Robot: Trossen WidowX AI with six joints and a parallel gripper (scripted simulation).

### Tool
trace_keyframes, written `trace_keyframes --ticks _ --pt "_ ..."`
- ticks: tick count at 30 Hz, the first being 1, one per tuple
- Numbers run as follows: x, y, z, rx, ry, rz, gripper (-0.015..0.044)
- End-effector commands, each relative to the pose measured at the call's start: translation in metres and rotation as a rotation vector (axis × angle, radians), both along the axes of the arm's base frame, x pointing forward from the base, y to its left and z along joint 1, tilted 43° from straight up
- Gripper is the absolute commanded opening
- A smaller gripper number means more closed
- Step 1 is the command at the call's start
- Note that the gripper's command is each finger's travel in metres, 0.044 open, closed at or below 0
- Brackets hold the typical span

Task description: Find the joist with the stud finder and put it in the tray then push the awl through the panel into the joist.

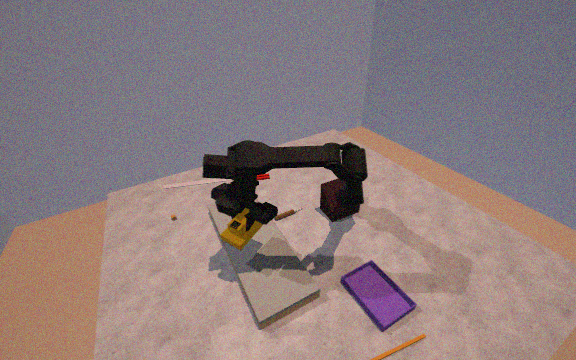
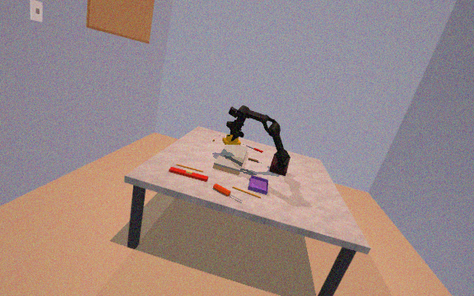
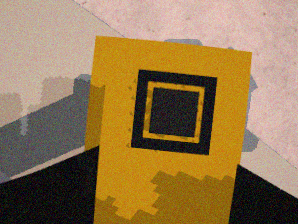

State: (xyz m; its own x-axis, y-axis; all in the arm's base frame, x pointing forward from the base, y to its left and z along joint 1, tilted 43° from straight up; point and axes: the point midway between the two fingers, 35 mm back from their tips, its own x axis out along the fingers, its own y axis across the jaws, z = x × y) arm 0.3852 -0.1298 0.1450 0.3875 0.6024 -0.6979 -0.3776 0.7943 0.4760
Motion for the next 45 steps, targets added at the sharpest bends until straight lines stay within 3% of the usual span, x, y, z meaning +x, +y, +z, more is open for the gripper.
trace_keyframes --ticks 1,21,45 --pt "-0.002 0.019 0.018 -0.017 -0.047 0.04 0.0" --pt "-0.039 0.135 0.09 -0.065 -0.249 0.292 0.0" --pt "-0.14 0.24 0.143 -0.061 -0.51 0.596 0.0"
